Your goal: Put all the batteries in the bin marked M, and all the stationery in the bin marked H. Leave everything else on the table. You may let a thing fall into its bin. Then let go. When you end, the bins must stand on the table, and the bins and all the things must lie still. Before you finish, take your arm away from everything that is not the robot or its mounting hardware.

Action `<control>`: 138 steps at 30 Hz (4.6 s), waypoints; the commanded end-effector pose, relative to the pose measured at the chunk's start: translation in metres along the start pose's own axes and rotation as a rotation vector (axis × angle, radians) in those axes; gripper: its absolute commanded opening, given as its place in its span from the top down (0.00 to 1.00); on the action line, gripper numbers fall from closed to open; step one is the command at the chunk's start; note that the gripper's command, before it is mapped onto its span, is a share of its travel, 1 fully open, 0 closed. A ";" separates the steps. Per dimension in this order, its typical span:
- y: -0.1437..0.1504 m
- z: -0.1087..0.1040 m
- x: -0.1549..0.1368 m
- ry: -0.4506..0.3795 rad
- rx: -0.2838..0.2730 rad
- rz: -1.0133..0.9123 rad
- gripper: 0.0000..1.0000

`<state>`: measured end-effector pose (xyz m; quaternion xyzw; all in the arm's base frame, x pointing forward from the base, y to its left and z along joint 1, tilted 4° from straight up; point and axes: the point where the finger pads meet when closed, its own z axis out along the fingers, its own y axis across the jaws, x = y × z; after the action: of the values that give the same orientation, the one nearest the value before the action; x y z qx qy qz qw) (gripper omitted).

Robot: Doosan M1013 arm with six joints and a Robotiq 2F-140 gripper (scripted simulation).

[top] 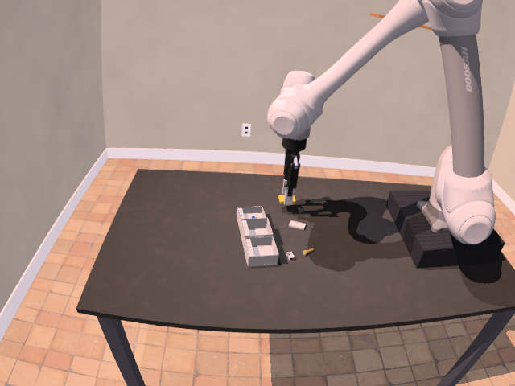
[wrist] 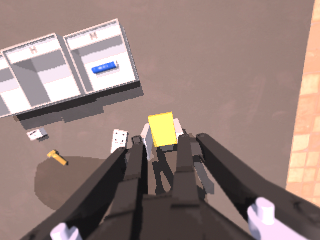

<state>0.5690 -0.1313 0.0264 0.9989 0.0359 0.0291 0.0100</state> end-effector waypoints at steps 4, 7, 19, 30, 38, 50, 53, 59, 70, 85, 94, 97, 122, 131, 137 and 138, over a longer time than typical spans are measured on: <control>0.000 -0.014 0.000 0.000 0.000 0.000 0.79; 0.000 -0.024 0.000 0.000 0.000 0.000 0.79; 0.000 -0.024 0.000 0.000 0.000 0.000 0.79; -0.029 -0.030 0.021 0.000 0.000 0.000 0.79; -0.059 -0.030 0.041 0.000 0.000 0.000 0.79; -0.115 -0.030 0.081 0.000 0.000 -0.074 0.79; -0.125 -0.030 0.087 0.000 0.000 -0.074 0.79; -0.149 -0.030 0.105 0.000 0.000 -0.074 0.79; -0.157 -0.030 0.110 0.000 0.000 -0.074 0.79; -0.156 -0.014 0.110 0.000 0.000 -0.074 0.79; -0.156 0.000 0.110 0.000 0.000 -0.074 0.79; -0.156 0.006 0.110 0.000 0.000 -0.074 0.79; -0.156 0.021 0.109 0.000 0.000 -0.074 0.72; -0.156 0.021 0.109 0.000 0.000 -0.074 0.72; -0.156 0.018 0.109 0.000 0.000 -0.074 0.72; -0.156 0.018 0.109 0.000 0.000 -0.074 0.72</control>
<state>0.6680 0.0317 0.0097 0.9969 0.0728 0.0287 0.0110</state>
